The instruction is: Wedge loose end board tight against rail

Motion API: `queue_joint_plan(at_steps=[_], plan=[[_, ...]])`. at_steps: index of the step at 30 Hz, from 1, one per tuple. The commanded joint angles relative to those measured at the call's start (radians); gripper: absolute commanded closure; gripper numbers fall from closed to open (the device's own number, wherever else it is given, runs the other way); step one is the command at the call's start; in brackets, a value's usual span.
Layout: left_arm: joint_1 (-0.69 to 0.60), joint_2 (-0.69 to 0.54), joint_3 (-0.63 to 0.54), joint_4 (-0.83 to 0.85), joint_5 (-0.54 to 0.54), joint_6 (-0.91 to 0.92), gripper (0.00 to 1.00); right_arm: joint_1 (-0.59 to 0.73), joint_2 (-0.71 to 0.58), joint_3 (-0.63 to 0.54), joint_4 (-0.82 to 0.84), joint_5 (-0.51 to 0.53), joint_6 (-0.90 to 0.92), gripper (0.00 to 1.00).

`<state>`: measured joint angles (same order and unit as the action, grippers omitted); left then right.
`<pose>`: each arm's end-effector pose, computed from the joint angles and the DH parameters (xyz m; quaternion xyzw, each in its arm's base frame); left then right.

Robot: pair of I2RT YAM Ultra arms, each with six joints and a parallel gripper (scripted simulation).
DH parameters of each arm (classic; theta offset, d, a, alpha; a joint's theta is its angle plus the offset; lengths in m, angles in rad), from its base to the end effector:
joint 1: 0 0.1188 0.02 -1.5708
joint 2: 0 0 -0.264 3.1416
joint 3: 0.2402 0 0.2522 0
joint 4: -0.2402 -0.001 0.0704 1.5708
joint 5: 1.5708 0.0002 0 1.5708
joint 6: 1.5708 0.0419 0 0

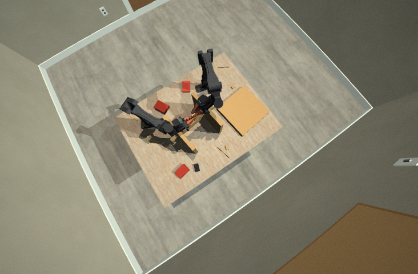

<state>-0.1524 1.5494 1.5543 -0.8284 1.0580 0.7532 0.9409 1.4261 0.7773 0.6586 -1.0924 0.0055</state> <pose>0.3116 -0.0838 0.3771 0.5173 0.6422 -0.3556 0.4400 0.1477 0.2674 0.2805 -0.6005 0.3703 0.6020 0.3739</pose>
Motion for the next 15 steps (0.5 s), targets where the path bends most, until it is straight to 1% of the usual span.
queue_joint_plan(at_steps=[1,7,12,13,15], plan=[[-0.002,-0.027,0.033,0.027,0.012,-0.012,0.98,0.005,-0.035,0.006,-0.003,-0.003,-0.005,0.97],[0.003,0.002,0.036,0.027,0.011,-0.013,0.98,-0.010,-0.035,0.006,0.005,0.006,0.005,0.97],[0.005,-0.002,0.036,0.023,0.011,-0.009,0.98,-0.013,-0.035,0.006,0.007,0.006,0.005,0.97],[0.002,-0.002,0.029,0.010,0.011,-0.008,0.98,-0.001,-0.018,0.005,0.005,0.006,0.006,0.97],[0.007,0.000,0.036,0.000,0.010,-0.006,0.98,-0.001,-0.035,0.007,0.010,0.006,0.006,0.97]])
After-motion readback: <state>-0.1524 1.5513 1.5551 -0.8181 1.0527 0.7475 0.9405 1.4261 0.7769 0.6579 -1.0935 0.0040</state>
